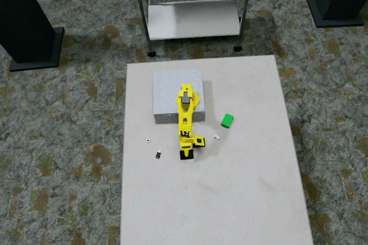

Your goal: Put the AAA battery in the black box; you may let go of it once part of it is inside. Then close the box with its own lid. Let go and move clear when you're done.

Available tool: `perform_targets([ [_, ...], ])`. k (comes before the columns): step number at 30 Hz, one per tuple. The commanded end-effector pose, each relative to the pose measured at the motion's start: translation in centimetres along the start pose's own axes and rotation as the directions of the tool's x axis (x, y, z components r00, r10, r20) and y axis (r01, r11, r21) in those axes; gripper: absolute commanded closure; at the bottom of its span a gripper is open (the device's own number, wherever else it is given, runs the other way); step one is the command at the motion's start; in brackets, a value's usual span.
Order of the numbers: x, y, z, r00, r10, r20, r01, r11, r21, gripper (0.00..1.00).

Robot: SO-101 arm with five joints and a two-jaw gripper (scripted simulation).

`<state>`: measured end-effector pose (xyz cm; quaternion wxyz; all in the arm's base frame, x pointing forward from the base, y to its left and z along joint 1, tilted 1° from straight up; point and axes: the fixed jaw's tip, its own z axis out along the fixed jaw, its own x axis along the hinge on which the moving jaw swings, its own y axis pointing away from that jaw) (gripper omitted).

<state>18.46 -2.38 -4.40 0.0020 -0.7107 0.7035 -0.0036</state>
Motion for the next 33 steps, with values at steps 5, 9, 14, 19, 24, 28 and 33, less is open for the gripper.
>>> perform_targets([
  [5,0.0,-0.2,1.1,1.000,0.001,0.001,-0.001,1.000,0.000,0.69],
  [9,0.0,-0.2,2.0,1.000,0.001,0.001,-0.001,1.000,0.000,0.69],
  [14,-0.1,-0.2,3.2,1.000,0.001,0.001,-0.001,1.000,0.000,0.69],
  [19,-0.1,-0.2,4.3,1.000,0.001,0.001,-0.001,1.000,0.000,0.69],
  [24,-0.1,-0.1,4.8,1.000,0.001,0.001,-0.001,1.000,0.000,0.69],
  [28,-0.1,0.0,5.3,1.000,0.001,0.001,-0.001,1.000,0.000,0.69],
  [33,-0.1,0.0,5.5,1.000,0.001,0.001,-0.001,1.000,0.000,0.69],
])
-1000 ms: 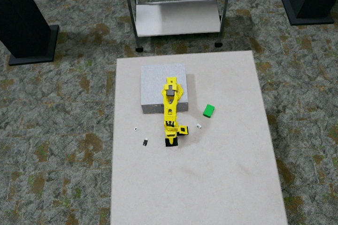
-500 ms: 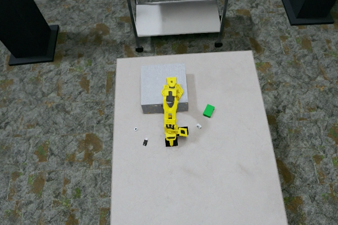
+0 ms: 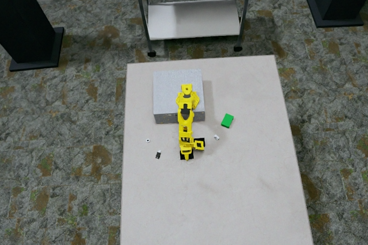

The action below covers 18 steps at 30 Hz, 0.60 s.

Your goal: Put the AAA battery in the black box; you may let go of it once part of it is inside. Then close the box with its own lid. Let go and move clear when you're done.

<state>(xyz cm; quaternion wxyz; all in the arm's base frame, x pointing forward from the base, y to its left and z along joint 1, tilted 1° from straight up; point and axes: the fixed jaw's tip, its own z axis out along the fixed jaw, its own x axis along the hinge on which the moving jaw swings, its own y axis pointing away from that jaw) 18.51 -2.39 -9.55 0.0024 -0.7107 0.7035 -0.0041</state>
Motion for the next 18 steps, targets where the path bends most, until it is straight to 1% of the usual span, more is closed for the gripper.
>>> perform_targets([
  [1,-0.12,0.02,0.38,1.000,0.000,0.002,0.000,1.000,-0.001,0.69],
  [18,-0.25,0.00,0.45,1.000,0.000,0.002,0.000,1.000,-0.001,0.69],
])
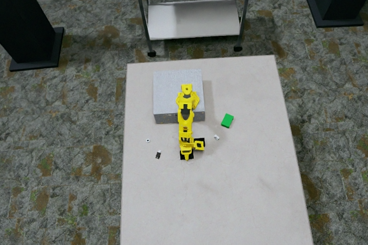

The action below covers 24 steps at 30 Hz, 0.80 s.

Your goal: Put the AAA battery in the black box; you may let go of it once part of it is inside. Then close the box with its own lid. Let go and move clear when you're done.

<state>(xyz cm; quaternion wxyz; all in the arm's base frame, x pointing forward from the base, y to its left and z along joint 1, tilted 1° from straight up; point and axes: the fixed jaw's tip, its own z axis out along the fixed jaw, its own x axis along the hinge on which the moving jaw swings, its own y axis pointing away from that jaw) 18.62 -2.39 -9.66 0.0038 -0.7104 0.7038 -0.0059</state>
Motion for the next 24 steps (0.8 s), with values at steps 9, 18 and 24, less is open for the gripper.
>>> perform_targets([
  [9,-0.25,0.10,0.34,1.000,0.000,0.002,0.000,1.000,-0.006,0.69],
  [18,-0.25,0.10,0.34,1.000,0.000,0.002,0.000,1.000,-0.006,0.72],
  [24,-0.25,0.10,0.34,1.000,0.000,0.002,0.000,1.000,-0.006,0.74],
])
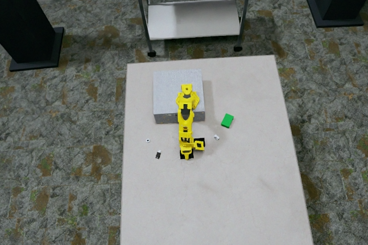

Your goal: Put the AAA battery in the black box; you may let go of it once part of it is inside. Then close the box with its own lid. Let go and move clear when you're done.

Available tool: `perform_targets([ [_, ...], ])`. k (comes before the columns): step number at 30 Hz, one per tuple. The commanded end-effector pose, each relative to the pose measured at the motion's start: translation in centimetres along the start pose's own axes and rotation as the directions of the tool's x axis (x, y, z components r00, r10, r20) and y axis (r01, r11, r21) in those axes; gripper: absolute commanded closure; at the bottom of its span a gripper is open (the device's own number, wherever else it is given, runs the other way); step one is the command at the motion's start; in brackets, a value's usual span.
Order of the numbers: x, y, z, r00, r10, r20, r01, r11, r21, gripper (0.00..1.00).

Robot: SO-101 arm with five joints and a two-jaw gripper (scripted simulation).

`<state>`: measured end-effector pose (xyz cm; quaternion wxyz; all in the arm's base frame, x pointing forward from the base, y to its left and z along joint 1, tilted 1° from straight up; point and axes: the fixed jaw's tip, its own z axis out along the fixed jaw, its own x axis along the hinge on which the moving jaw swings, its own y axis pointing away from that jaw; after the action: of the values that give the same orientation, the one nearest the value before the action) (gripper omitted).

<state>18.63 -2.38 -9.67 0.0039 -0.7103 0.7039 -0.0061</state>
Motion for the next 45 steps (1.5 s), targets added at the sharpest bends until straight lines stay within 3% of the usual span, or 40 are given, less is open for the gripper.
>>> perform_targets([
  [1,-0.2,0.1,0.3,1.000,-0.001,0.002,0.001,1.000,-0.006,0.74],
  [35,-0.2,0.1,0.3,1.000,-0.001,0.002,0.001,1.000,-0.006,0.76],
  [45,-0.2,-0.1,-0.7,1.000,-0.001,0.002,0.001,1.000,-0.006,0.76],
])
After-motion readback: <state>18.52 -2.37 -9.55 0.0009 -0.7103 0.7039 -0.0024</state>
